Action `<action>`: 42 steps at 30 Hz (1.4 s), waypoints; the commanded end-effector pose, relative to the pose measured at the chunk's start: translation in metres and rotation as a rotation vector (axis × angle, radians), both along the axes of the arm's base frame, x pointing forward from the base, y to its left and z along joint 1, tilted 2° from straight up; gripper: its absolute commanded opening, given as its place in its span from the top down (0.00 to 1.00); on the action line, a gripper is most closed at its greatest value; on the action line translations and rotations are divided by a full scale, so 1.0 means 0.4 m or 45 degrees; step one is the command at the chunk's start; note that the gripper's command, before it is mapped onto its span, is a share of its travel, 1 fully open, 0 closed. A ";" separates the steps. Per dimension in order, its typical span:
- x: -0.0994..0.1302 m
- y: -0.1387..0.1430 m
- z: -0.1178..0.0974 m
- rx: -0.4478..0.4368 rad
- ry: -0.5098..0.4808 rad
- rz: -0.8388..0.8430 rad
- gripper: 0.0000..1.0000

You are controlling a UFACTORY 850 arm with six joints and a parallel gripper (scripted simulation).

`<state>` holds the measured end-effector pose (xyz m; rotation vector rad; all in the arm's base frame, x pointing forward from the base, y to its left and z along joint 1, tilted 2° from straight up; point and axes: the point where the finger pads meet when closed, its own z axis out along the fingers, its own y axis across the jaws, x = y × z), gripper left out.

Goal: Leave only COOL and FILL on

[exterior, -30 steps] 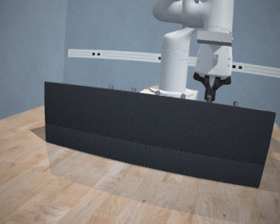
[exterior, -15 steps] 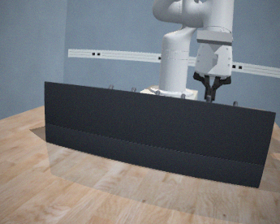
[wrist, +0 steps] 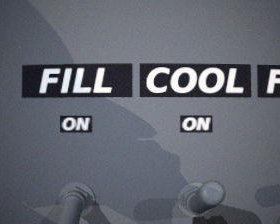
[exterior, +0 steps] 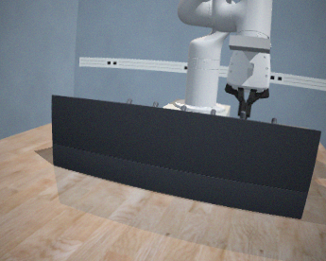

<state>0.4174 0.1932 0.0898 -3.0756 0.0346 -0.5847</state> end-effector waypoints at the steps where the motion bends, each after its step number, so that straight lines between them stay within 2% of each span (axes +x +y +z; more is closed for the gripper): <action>1: 0.000 0.001 0.001 0.001 -0.002 0.000 1.00; 10: -0.026 0.002 -0.010 0.001 -0.002 0.000 1.00; 22: -0.031 0.002 -0.002 0.001 -0.002 0.000 1.00; 34: -0.057 0.001 0.063 0.001 -0.002 0.000 1.00; 42: -0.084 0.001 0.130 0.001 -0.002 0.000 1.00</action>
